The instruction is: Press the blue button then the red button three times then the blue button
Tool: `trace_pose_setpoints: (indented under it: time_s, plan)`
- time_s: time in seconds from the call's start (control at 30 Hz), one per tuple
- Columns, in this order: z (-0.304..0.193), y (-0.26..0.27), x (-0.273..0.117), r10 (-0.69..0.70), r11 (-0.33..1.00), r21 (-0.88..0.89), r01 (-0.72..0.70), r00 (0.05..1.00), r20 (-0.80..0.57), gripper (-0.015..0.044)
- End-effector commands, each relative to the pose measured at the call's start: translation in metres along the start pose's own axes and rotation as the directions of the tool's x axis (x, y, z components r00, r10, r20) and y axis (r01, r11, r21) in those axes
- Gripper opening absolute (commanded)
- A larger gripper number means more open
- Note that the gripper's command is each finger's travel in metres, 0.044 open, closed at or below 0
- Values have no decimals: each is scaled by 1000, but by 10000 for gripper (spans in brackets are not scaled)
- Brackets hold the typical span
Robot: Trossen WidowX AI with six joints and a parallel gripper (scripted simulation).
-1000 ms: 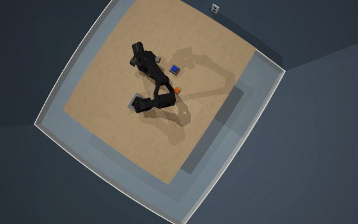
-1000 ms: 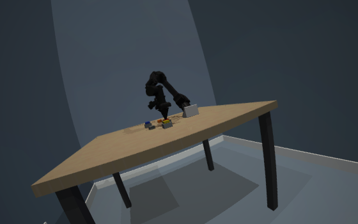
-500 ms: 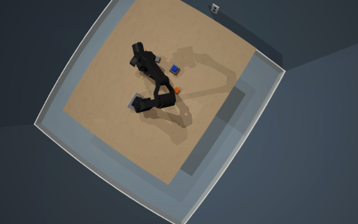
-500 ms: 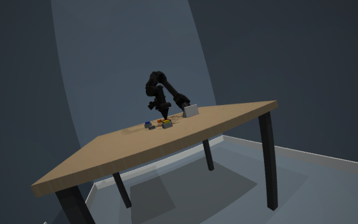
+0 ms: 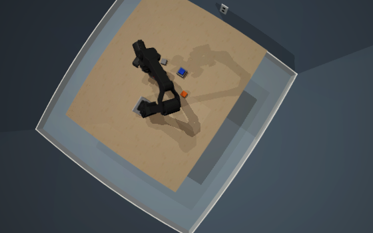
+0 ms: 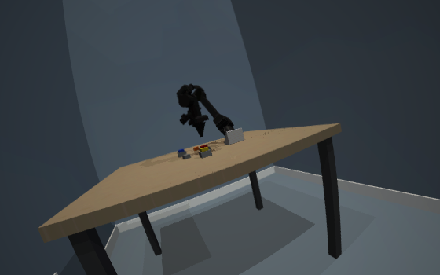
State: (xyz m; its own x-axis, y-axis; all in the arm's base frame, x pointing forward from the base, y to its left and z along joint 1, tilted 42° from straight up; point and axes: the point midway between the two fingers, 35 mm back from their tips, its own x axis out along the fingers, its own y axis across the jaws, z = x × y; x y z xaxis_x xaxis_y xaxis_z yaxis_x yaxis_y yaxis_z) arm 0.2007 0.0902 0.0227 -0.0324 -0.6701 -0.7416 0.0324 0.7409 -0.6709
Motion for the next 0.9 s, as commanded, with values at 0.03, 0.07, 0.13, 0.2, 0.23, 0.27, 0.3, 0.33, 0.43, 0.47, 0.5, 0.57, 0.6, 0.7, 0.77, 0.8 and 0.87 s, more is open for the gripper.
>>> trace_pose_setpoints:
  time_s: [0.03, 0.07, 0.13, 0.2, 0.23, 0.27, 0.3, 0.33, 0.43, 0.47, 0.5, 0.57, 0.6, 0.7, 0.77, 0.8, 0.87]
  plan:
    - [1, 2, -40, 19, 1000, 10, -19, 1000, 16, 20]
    - [1, 2, -40, 19, 1000, 10, -19, 1000, 16, 20]
    - [1, 2, -40, 19, 1000, 10, -19, 1000, 16, 20]
    - [9, -4, -41, 23, 1000, 8, -23, 1000, 16, 20]
    - [19, -12, -42, 28, 1000, 7, -28, 999, 16, 20]
    - [32, -22, -44, 33, 999, 6, -33, 999, 17, 20]
    - [44, -34, -44, 36, 999, 5, -36, 999, 18, 20]
    - [56, -47, -45, 37, 999, 5, -37, 999, 20, 20]
    - [86, -92, -43, 30, 1000, 8, -30, 999, 21, 20]
    - [94, -108, -42, 24, 1000, 10, -24, 999, 21, 20]
    - [100, -122, -41, 18, 1000, 11, -18, 1000, 20, 20]
    - [104, -133, -40, 13, 1000, 13, -13, 1000, 19, 20]
    - [104, -133, -40, 13, 1000, 13, -13, 1000, 19, 20]
    - [104, -133, -40, 13, 1000, 13, -13, 1000, 19, 20]
    - [105, -133, -32, 13, 1000, 13, -14, 1000, 19, 20]
    - [106, -132, -22, 14, 1000, 13, -14, 1000, 19, 20]
    - [107, -132, 4, 13, 1000, 13, -13, 1000, 20, 20]
